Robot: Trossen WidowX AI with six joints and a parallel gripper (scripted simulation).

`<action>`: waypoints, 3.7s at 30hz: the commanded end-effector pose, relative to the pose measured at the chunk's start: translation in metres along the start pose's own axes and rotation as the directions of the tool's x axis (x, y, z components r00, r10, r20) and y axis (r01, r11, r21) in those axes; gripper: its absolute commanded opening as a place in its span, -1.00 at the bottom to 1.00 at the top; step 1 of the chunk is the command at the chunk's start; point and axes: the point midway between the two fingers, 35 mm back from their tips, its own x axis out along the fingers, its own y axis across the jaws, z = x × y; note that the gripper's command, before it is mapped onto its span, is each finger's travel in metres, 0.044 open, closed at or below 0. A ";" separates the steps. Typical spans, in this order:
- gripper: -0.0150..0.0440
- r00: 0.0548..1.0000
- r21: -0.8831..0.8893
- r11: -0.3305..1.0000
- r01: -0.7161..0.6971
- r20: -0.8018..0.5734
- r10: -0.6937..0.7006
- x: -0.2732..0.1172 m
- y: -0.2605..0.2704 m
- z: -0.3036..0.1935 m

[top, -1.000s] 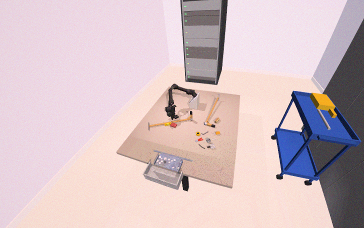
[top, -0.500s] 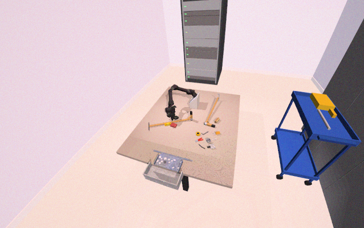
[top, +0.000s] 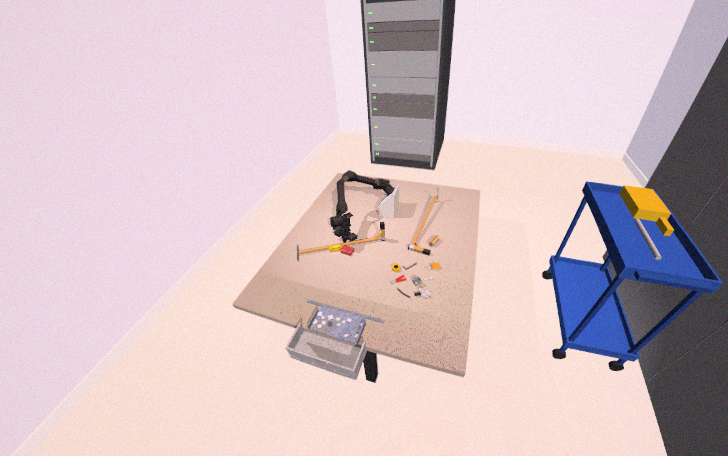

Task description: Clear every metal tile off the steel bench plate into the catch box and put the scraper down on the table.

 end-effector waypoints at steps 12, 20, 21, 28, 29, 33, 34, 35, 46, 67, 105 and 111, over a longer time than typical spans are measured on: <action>-0.49 1.000 0.004 1.000 0.001 0.005 -0.001 0.000 0.012 0.011; -0.49 1.000 0.005 1.000 0.001 0.006 -0.001 0.001 0.018 0.016; -0.49 1.000 0.005 1.000 0.001 0.006 -0.001 0.001 0.019 0.017; -0.49 1.000 0.005 1.000 0.000 0.006 0.000 0.002 0.025 0.021; -0.49 1.000 0.005 1.000 0.000 0.006 0.000 0.002 0.025 0.021; -0.49 1.000 0.005 1.000 0.000 0.006 0.000 0.002 0.029 0.023; -0.49 1.000 0.005 1.000 0.000 0.006 0.000 0.003 0.030 0.024; -0.49 1.000 0.005 1.000 0.000 0.006 0.000 0.003 0.030 0.024; -0.49 1.000 0.006 1.000 0.000 0.006 0.000 0.004 0.040 0.030; -0.49 1.000 0.007 1.000 0.000 0.007 0.000 0.006 0.058 0.039; -0.49 1.000 0.003 1.000 0.000 0.001 0.000 -0.059 0.071 0.058; -0.49 1.000 0.003 1.000 0.000 0.002 0.000 -0.082 0.070 0.061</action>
